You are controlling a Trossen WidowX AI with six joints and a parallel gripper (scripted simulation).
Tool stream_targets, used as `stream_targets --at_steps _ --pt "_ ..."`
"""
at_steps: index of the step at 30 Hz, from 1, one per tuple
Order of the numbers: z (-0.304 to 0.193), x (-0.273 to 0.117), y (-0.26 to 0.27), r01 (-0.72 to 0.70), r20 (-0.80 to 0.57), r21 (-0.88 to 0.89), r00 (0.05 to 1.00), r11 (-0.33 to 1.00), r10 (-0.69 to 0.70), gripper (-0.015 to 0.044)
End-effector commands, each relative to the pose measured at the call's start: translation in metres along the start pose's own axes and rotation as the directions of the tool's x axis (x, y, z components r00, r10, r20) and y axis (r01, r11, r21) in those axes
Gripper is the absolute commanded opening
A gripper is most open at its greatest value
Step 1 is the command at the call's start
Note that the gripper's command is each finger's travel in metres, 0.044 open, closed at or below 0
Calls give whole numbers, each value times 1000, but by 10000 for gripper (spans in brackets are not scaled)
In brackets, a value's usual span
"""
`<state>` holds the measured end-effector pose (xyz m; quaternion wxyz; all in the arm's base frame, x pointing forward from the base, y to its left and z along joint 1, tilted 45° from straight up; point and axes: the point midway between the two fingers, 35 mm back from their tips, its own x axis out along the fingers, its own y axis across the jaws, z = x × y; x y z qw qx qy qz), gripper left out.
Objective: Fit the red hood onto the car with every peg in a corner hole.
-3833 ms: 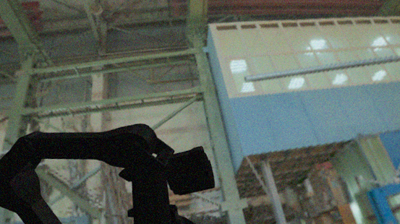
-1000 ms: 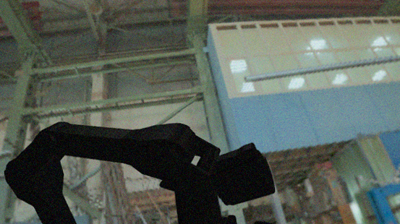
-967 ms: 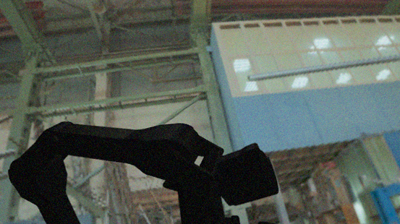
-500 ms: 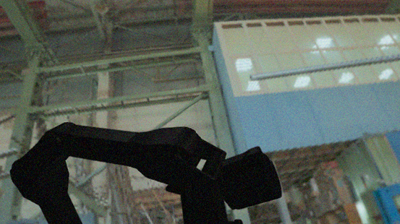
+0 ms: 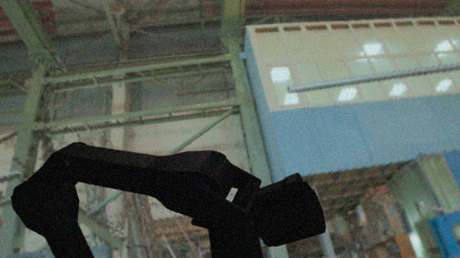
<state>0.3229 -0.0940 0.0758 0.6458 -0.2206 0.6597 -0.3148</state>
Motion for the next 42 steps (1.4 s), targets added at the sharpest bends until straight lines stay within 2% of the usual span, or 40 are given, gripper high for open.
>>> stream_targets --at_steps 1,25,42 --pt "0 2 0 4 1 -4 1000 1000 -4 0" --pt "0 8 0 1 -1 0 1000 1000 -1 0" --pt "0 8 0 1 -1 -1 1000 1000 -1 440"
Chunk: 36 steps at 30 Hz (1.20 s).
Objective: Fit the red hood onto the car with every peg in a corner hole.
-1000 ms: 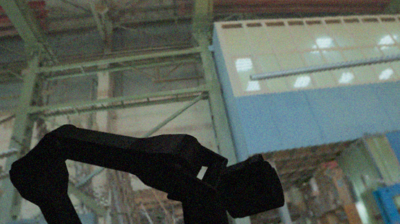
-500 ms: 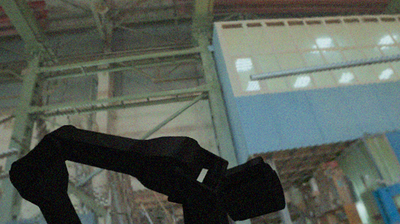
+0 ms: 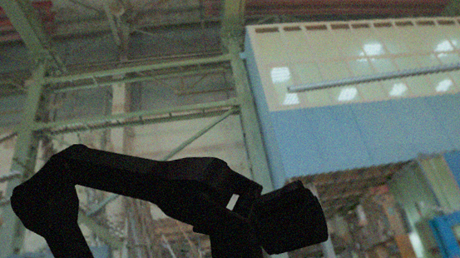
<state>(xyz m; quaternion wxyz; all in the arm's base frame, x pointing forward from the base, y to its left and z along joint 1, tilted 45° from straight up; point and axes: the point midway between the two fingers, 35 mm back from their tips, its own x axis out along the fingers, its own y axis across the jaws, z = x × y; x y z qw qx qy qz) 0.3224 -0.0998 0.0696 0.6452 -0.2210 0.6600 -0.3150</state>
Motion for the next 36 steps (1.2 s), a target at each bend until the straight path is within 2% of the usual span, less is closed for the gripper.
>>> stream_targets --at_steps 1,5,11,36 --pt "0 0 0 0 0 0 1000 1000 0 440" --pt "2 -17 1 -2 0 0 1000 1000 2 440" --pt "1 -70 1 -3 -3 -1 1000 1000 3 440" --pt "0 -71 1 -3 -3 -1 1000 1000 3 440"
